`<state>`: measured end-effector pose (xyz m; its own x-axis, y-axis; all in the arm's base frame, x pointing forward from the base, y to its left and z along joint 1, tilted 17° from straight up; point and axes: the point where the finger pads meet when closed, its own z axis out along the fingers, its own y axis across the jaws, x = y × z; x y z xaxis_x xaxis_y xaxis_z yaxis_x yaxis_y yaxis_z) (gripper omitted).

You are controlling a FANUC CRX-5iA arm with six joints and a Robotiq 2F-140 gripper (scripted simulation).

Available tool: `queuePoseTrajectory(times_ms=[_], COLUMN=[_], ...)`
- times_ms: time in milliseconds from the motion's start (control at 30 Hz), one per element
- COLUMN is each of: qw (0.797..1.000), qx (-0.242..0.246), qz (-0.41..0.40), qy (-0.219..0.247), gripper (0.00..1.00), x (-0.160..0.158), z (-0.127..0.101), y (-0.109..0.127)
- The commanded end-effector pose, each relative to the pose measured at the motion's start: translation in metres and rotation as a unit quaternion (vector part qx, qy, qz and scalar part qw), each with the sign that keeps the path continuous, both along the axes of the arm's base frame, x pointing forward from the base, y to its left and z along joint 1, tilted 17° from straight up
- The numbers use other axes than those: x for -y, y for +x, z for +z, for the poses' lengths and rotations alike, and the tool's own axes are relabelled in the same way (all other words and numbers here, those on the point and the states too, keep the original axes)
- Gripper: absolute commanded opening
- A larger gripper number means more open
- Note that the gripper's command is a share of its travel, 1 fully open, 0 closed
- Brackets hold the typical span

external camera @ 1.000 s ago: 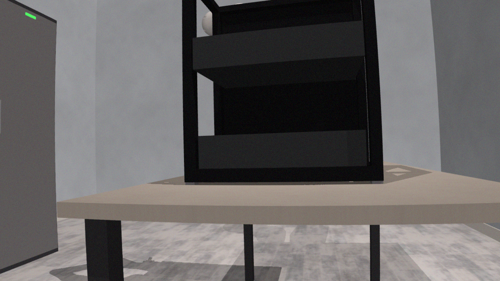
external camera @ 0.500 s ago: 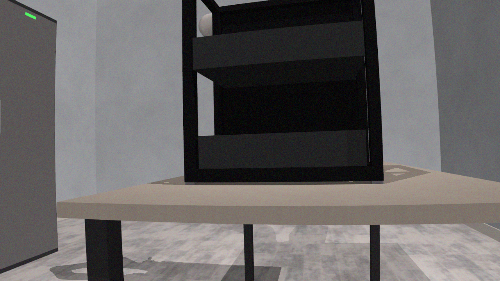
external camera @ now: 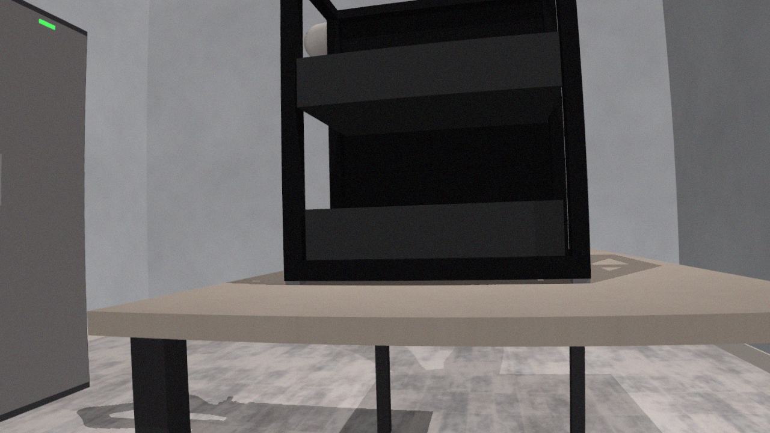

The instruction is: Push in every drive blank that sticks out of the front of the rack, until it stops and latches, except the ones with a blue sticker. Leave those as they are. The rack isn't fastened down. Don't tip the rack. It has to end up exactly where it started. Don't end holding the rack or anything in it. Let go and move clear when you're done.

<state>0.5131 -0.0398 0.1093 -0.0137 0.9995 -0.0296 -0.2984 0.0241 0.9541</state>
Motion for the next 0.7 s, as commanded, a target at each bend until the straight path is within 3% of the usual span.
queuePoseTrajectory(times_ms=[0,300,667], qw=[1.0,0.999,0.998], qx=[0.0,-0.003,-0.003], qz=[-0.012,-0.049,-0.056], qy=[-0.001,-0.007,-0.008], gripper=[1.0,1.0,1.0], x=[0.007,0.03,0.034], z=[0.001,0.001,0.002], y=[0.0,-0.002,-0.002])
